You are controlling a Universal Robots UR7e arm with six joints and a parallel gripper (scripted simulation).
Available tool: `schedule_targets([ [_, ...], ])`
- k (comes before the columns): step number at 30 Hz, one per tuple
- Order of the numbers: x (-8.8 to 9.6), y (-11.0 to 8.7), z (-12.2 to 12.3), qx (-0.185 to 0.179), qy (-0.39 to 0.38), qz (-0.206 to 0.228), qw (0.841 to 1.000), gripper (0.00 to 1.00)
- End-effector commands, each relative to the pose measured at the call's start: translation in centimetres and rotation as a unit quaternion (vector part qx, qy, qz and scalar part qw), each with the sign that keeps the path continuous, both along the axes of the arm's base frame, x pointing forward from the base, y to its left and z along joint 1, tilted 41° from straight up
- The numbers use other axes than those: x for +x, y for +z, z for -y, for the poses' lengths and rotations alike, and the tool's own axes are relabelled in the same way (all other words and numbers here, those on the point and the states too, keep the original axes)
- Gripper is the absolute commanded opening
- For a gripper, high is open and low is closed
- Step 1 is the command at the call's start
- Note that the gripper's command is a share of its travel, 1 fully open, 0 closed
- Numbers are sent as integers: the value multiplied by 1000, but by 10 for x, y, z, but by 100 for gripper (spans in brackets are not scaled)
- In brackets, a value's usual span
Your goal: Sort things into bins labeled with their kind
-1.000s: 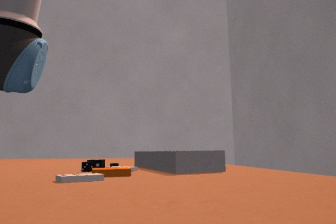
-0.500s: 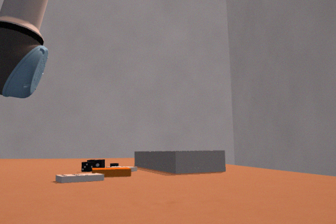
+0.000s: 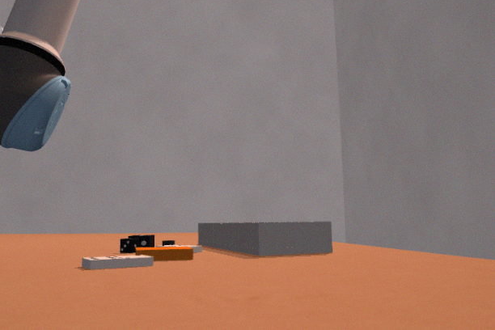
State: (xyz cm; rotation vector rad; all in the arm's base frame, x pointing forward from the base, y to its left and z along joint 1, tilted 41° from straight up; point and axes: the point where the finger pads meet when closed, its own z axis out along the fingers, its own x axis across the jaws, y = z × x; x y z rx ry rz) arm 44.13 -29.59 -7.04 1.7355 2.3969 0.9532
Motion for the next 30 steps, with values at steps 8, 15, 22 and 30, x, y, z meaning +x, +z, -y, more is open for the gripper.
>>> schedule_targets([
  [8,1,26,-39,23,2,-29,999,31],
  [15,-1,46,-75,43,4,-59,997,31],
  [22,-6,63,-103,61,6,-90,994,31],
  [30,-13,84,-138,77,9,-123,989,31],
])
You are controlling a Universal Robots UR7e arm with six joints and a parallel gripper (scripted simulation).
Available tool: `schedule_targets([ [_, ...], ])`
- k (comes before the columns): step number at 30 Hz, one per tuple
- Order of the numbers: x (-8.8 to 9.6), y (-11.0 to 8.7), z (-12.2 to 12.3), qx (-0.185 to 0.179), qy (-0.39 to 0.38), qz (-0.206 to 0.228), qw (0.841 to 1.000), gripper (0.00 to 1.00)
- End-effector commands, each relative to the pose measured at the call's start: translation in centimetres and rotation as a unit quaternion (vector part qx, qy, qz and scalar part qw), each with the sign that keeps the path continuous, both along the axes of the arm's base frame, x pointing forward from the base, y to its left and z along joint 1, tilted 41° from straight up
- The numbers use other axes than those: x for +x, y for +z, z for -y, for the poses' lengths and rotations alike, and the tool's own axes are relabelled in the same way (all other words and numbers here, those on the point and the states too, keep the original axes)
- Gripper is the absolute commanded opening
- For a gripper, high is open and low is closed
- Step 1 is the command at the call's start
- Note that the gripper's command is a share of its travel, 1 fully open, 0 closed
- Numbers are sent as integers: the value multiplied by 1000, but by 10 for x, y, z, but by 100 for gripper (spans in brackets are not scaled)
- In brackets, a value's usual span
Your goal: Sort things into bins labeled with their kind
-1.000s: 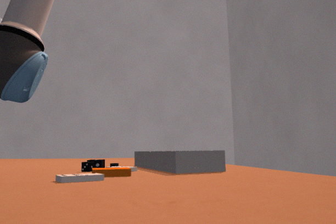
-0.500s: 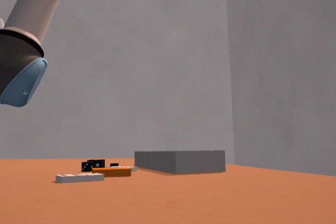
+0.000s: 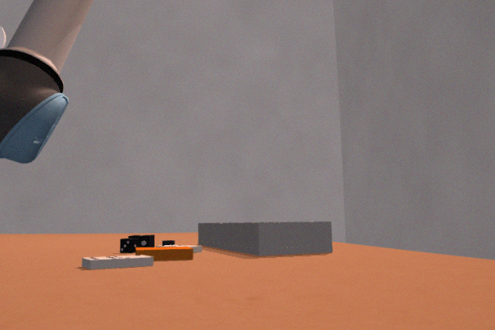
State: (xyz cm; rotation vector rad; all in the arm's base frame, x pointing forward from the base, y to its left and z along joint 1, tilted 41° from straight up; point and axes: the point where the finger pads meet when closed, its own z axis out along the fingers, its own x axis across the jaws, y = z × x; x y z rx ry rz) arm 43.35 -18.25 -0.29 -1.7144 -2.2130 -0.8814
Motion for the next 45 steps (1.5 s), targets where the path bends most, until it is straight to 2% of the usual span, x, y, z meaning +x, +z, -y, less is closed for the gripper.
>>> schedule_targets([
  [1,-7,20,-32,10,2,-20,1000,31],
  [5,-7,20,-32,10,2,-20,1000,31],
  [7,-12,28,-46,24,5,-54,998,31],
  [10,-18,40,-67,24,5,-54,998,31],
  [14,-18,41,-67,24,5,-54,998,31],
  [16,-24,48,-81,35,9,-89,995,31],
  [19,-32,60,-101,35,9,-89,995,31],
  [23,-32,61,-102,35,9,-89,995,31],
  [25,-39,68,-115,44,13,-124,991,31],
  [28,-49,80,-135,44,13,-124,991,31],
  [32,-49,80,-135,44,13,-124,991,31],
  [34,-57,88,-148,50,18,-160,986,31],
  [37,-68,99,-167,50,18,-160,986,31],
  [45,-69,99,-167,50,18,-160,986,31],
])
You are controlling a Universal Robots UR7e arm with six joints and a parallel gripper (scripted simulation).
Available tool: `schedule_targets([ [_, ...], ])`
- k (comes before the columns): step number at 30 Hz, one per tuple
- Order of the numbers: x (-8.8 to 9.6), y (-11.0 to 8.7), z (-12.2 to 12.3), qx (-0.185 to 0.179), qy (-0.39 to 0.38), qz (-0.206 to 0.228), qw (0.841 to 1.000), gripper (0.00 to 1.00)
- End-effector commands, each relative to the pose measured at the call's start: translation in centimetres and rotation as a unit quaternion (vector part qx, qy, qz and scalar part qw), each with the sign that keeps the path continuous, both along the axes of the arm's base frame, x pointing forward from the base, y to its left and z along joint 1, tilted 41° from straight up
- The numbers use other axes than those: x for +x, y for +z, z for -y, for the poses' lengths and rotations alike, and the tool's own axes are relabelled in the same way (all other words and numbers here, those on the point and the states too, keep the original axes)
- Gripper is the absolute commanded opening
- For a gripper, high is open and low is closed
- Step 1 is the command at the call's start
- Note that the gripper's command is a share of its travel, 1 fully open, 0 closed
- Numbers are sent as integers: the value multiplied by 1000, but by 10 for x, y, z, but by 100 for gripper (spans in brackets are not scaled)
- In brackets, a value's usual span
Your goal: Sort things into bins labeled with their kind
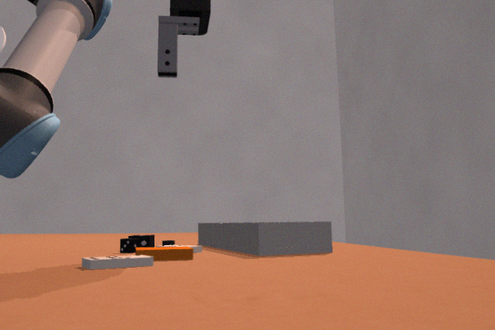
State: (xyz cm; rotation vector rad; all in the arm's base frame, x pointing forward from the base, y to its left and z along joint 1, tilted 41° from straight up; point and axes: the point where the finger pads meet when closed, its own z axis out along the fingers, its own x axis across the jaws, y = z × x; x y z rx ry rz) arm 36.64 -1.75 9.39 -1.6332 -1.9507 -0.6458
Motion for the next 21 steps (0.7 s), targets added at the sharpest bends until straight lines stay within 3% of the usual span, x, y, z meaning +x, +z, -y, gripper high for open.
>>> schedule_targets([
  [1,-2,3,-2,0,0,-2,1000,31],
  [11,-2,3,-2,0,0,-2,1000,31],
  [14,14,-11,-17,-6,-57,-50,997,31],
  [21,50,-42,-50,-11,-127,-110,986,31],
])
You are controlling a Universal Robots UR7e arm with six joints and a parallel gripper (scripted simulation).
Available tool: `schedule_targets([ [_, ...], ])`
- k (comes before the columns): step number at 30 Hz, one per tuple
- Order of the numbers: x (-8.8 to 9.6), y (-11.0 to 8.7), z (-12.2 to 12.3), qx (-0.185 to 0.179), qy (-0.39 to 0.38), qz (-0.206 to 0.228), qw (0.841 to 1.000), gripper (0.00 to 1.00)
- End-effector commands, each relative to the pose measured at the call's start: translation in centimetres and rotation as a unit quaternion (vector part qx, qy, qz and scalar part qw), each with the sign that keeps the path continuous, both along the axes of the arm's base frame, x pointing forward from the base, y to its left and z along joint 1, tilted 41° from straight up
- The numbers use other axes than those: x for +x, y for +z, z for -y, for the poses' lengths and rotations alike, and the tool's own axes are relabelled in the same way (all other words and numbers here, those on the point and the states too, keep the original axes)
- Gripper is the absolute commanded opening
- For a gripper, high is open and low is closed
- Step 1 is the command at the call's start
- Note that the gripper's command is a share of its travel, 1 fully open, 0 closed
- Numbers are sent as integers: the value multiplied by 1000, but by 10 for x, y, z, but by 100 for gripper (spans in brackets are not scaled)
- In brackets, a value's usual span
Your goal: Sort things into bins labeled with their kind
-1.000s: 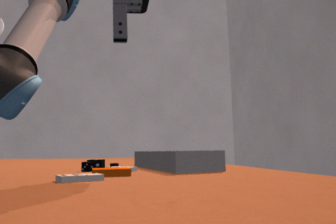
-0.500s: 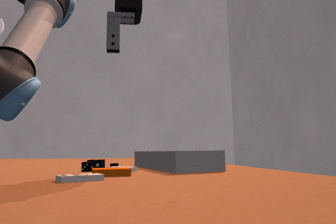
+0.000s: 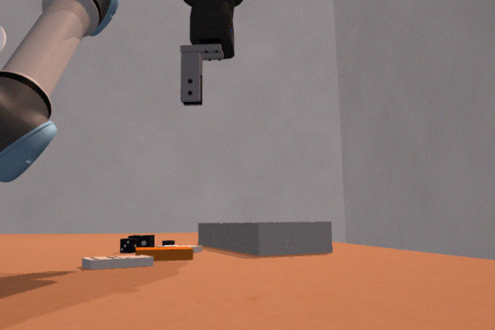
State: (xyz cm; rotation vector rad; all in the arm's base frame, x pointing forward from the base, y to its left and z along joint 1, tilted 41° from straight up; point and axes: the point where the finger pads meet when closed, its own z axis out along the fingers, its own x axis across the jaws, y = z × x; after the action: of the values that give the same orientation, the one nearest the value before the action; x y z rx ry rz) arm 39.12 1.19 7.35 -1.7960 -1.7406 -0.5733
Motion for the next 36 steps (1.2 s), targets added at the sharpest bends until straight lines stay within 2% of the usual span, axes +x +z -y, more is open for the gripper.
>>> schedule_targets([
  [1,31,-26,-25,-10,-59,-51,997,31],
  [5,51,-44,-44,-11,-97,-85,992,31],
  [7,51,-44,-44,-11,-97,-85,992,31],
  [8,57,-48,-49,-12,-124,-109,986,31],
  [15,93,-80,-82,-15,-186,-166,968,31],
  [22,94,-81,-83,-19,-250,-226,941,31],
  [24,94,-81,-83,-19,-250,-226,941,31],
  [25,94,-81,-83,-22,-276,-250,928,31],
  [29,94,-81,-83,-25,-309,-280,909,31],
  [36,94,-81,-83,-32,-372,-336,865,31],
])
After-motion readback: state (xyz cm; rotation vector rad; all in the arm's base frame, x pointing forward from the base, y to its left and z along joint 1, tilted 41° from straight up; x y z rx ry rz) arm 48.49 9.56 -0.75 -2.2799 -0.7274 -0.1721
